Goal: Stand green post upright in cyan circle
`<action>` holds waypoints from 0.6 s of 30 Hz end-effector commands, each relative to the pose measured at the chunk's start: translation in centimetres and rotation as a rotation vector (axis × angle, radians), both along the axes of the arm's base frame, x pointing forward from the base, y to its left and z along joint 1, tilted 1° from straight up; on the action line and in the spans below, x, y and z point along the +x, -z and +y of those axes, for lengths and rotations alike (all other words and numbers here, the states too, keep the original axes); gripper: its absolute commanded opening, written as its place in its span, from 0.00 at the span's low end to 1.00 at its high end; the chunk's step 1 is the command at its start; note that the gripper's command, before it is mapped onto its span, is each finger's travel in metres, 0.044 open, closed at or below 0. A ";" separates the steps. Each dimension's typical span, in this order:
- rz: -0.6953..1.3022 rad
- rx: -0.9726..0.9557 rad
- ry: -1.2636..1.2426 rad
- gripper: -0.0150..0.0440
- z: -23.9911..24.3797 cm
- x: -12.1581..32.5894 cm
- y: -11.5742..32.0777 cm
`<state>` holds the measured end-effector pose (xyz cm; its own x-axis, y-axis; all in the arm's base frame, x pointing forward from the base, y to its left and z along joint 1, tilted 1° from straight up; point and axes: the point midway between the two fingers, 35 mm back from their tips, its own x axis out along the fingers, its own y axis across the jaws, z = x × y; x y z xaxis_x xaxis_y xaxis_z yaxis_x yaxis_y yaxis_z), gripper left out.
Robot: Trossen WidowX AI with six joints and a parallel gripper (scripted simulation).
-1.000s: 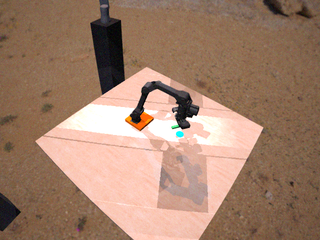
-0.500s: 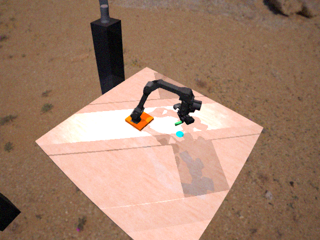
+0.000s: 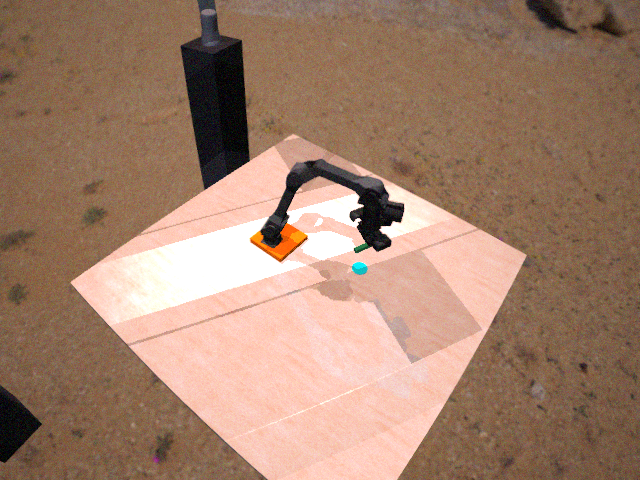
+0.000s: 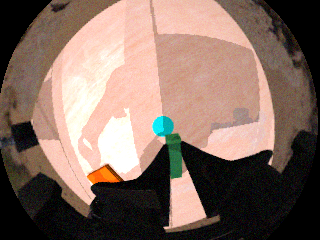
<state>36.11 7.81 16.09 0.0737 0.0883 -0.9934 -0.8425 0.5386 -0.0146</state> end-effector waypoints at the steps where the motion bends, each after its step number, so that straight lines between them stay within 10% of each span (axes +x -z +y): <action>1: -0.011 0.030 0.022 0.29 0.0 0.3 0.4; 18: -0.074 0.136 0.079 0.29 0.2 1.7 1.4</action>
<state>37.64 8.07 14.97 0.1477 0.1918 -0.9703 -0.8070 0.5905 -0.0061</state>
